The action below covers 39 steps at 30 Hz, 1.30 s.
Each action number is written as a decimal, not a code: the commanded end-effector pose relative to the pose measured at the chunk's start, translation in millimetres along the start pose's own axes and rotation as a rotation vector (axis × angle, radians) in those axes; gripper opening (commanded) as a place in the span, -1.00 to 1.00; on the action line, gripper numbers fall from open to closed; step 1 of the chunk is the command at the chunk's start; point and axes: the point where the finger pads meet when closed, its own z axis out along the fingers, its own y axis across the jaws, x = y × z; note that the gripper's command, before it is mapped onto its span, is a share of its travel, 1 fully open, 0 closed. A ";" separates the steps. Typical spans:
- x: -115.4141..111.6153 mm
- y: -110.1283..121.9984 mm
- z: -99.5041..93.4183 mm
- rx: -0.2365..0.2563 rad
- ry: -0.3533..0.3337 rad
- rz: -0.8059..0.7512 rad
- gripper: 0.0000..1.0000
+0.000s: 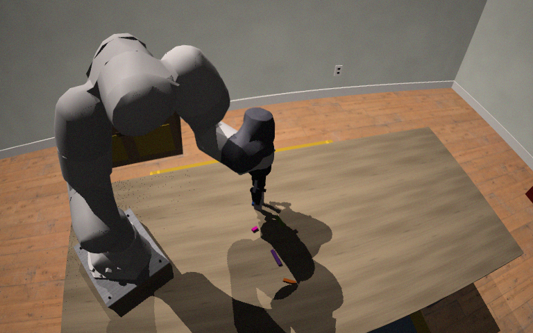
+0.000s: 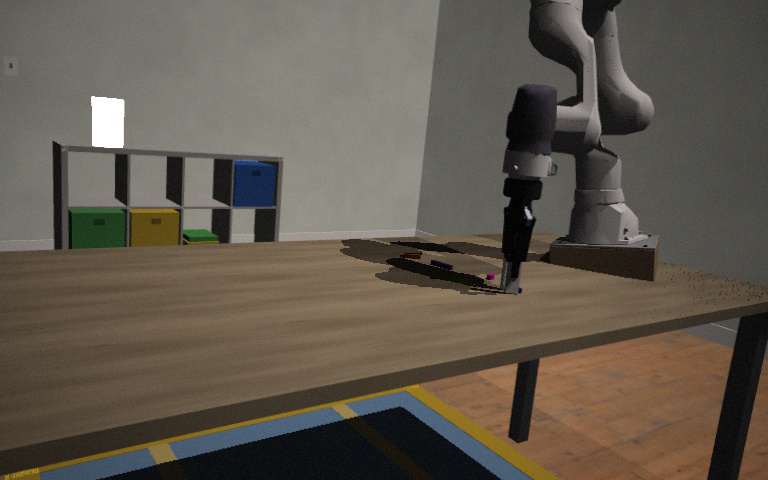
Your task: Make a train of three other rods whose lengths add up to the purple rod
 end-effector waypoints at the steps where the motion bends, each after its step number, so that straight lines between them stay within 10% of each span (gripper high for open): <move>1: -0.9 0.6 -4.5 -0.001 -0.002 0.005 -0.71; 27: -0.8 0.5 -89.5 -0.001 -0.002 0.005 -0.71; 28: -0.8 0.5 -89.5 -0.001 -0.002 0.005 1.00; 39: -0.8 0.5 -89.5 -0.001 -0.002 0.005 1.00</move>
